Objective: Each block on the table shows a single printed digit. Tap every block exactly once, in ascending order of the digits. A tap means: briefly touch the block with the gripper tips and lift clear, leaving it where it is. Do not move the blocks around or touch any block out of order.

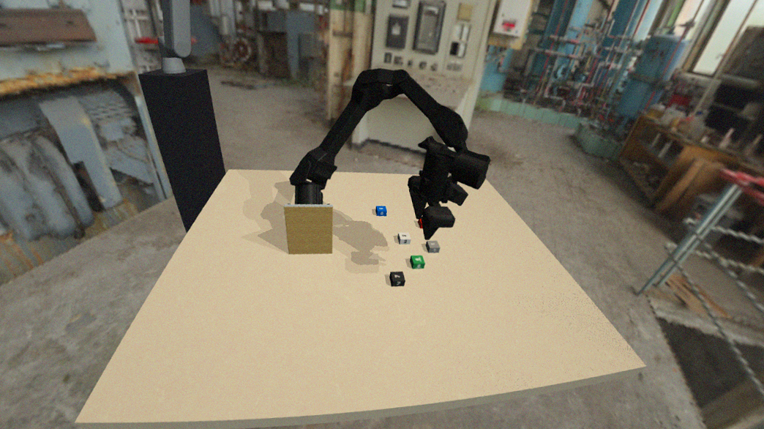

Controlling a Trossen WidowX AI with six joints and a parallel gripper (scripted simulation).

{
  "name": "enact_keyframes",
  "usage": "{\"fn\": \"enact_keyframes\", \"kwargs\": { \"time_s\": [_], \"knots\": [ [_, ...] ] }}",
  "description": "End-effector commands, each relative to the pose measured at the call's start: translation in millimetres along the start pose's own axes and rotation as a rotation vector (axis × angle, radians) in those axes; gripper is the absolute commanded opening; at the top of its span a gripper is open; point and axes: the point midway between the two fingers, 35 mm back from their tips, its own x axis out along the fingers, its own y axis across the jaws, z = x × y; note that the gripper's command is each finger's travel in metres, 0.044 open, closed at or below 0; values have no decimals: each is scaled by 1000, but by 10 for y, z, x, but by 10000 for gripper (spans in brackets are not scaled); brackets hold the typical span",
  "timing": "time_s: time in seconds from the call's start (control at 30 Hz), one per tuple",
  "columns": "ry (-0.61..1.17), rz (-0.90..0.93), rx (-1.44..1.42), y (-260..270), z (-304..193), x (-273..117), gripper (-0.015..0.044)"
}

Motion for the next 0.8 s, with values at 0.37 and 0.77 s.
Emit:
{"fn": "enact_keyframes", "kwargs": {
  "time_s": [0.37,0.77],
  "knots": [
    [-3,10,6,946,-86,-4,400],
    [-3,10,6,946,-86,-4,400]
  ]
}}
